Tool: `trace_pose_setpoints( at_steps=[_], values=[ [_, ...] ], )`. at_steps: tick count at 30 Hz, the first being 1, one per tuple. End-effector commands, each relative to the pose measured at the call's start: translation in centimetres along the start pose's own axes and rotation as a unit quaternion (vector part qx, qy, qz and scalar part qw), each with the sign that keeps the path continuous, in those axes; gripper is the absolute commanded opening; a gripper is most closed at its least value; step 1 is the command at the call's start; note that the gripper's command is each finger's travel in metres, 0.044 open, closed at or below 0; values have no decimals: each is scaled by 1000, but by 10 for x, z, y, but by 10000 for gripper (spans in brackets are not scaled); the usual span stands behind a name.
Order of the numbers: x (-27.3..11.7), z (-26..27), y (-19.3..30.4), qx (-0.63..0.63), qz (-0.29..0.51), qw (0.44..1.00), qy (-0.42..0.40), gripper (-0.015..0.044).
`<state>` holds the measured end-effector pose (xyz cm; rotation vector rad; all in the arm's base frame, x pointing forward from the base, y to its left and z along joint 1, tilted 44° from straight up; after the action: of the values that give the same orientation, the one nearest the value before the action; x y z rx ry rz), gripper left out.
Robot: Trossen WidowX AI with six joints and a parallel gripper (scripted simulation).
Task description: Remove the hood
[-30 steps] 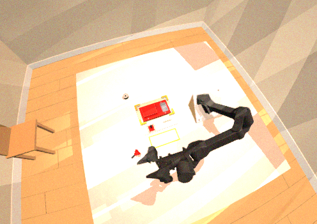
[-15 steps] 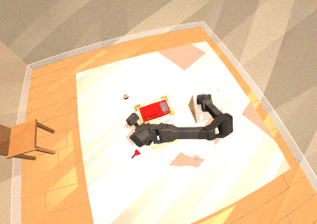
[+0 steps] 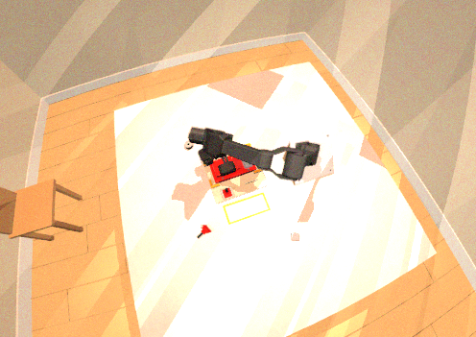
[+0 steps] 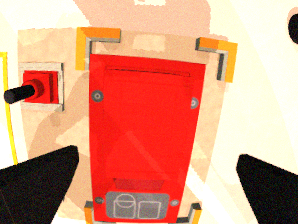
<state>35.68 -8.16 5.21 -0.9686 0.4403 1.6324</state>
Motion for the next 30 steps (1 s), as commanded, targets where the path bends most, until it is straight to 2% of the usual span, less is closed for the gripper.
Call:
trace_pose_setpoints(
  at_steps=[1,30],
  values=[
    [1,-5,6,18,-4,999,-39,440],
    [21,-4,6,18,-4,999,-39,440]
  ],
)
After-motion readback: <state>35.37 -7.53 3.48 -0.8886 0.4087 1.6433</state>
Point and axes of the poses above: the point midway between the two fingers, 35 mm back from their tips, its own x axis out along the fingers, its own z axis across the jaws, y = z × x, the point moved 10 cm from there along -x, back along the fingers, and after that the axes turned 11 degrees about -x, right-handed, at the moved point
